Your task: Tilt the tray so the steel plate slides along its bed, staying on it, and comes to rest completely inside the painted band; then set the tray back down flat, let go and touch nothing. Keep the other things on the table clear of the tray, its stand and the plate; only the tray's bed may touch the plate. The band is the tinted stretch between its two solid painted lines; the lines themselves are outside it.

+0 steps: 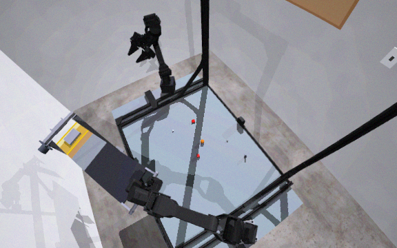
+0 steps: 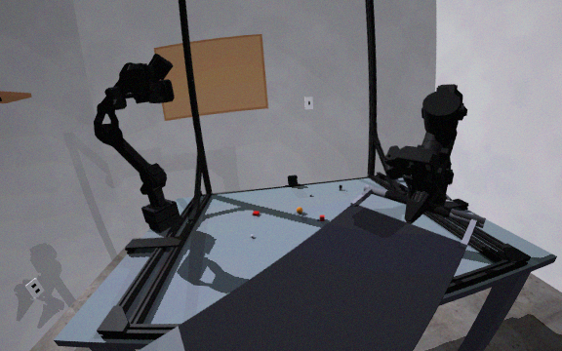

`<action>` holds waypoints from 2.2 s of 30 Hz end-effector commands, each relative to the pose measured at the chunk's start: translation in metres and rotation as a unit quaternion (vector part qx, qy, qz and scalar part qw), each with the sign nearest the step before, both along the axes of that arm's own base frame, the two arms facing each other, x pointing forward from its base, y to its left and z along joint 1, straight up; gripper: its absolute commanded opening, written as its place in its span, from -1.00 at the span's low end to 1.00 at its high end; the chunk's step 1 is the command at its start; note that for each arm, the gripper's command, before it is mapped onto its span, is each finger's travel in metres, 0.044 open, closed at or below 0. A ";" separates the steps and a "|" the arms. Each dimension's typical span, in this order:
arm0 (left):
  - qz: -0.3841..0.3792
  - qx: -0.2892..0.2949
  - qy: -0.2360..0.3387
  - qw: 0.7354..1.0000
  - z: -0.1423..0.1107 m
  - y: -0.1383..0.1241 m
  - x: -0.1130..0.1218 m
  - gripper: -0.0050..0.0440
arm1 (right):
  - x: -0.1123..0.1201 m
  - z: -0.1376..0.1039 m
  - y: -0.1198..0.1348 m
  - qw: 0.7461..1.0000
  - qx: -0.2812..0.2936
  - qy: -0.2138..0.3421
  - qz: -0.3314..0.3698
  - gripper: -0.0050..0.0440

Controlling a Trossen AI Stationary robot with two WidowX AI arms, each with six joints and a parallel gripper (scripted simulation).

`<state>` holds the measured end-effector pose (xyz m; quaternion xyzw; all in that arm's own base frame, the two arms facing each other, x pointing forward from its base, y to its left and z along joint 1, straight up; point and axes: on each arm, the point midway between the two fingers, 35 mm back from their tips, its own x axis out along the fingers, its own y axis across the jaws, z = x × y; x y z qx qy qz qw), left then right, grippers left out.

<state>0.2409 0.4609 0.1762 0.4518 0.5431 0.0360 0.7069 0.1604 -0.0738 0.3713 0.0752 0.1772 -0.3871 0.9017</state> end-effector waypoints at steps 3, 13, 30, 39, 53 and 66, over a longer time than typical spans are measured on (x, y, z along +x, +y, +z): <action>0.001 0.021 -0.015 1.000 0.025 0.002 0.001 -0.80 | 0.000 0.000 0.000 1.000 0.000 -0.001 -0.001 1.00; 0.001 0.024 -0.017 1.000 0.025 0.002 0.001 -0.80 | 0.000 0.000 0.000 1.000 0.000 -0.001 -0.001 1.00; 0.001 0.011 -0.007 1.000 0.005 -0.001 -0.002 -0.80 | 0.000 0.000 0.000 1.000 0.000 -0.001 -0.001 1.00; 0.001 0.011 -0.007 1.000 0.005 -0.001 -0.002 -0.80 | 0.000 0.000 0.000 1.000 0.000 -0.001 -0.001 1.00; 0.001 0.016 -0.011 1.000 0.012 0.000 -0.001 -0.80 | 0.000 0.000 0.000 1.000 0.000 -0.001 -0.001 1.00; 0.001 0.021 -0.015 1.000 0.021 0.001 0.000 -0.80 | 0.000 0.000 0.000 1.000 0.000 -0.001 -0.001 1.00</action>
